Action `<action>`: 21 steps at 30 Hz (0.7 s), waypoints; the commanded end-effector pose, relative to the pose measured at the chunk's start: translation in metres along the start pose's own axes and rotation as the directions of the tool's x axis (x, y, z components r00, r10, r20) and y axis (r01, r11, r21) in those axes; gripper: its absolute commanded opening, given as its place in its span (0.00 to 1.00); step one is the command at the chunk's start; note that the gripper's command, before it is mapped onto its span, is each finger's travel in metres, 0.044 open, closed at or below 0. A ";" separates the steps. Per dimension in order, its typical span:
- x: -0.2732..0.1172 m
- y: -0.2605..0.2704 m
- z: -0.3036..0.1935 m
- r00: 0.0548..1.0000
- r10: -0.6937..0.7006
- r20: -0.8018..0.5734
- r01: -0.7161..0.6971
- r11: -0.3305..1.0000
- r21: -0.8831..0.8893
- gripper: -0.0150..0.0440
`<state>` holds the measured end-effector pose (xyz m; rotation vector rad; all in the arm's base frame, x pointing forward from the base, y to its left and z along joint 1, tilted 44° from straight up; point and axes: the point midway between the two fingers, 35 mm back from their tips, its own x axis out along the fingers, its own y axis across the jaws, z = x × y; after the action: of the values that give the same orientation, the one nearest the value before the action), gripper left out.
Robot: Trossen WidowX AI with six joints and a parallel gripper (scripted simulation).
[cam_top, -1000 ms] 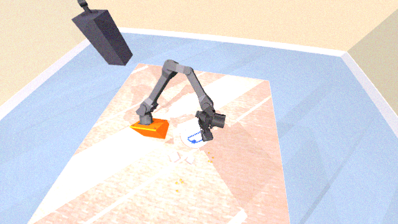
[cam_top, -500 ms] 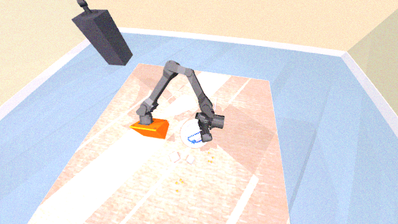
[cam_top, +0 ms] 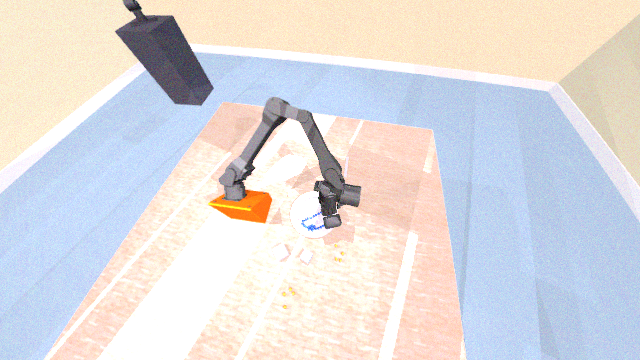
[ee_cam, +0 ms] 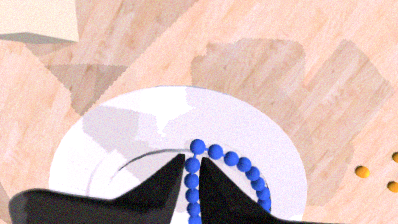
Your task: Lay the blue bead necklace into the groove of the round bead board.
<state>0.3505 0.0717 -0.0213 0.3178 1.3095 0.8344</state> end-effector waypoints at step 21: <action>-0.006 0.001 -0.001 1.000 0.004 -0.001 -0.004 1.000 0.008 0.25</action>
<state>0.3482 0.0686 -0.0188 0.3271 1.3180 0.8303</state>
